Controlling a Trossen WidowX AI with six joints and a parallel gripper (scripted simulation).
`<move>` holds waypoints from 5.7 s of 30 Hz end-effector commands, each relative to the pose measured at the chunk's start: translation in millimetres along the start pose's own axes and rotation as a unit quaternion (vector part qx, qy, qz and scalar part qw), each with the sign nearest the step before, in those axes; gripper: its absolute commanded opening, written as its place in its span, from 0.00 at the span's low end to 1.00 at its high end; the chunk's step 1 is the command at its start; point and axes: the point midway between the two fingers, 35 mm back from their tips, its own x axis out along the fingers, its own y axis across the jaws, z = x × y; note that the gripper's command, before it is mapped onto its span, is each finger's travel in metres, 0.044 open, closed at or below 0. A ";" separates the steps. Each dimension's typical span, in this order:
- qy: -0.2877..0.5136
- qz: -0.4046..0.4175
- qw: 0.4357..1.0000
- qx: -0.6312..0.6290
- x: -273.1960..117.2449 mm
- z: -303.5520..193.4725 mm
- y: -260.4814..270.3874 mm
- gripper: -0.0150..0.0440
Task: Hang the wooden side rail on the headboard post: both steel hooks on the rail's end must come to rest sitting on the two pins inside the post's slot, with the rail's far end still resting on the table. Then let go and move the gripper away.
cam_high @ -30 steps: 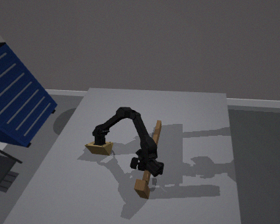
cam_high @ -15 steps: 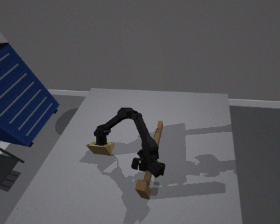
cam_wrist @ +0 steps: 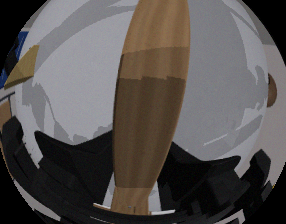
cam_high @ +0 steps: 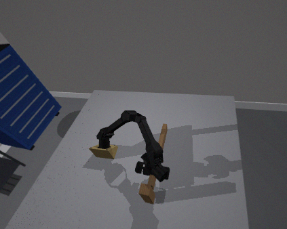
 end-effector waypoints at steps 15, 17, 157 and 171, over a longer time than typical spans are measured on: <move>0.003 -0.007 1.000 -0.002 -6.0 -4.2 -3.4 0.25; 0.003 -0.007 1.000 -0.002 -5.8 -4.4 -3.2 0.25; 0.004 -0.007 1.000 -0.002 -2.7 -18.0 0.4 0.25; 0.004 -0.007 1.000 -0.002 -3.8 -19.0 -0.7 0.25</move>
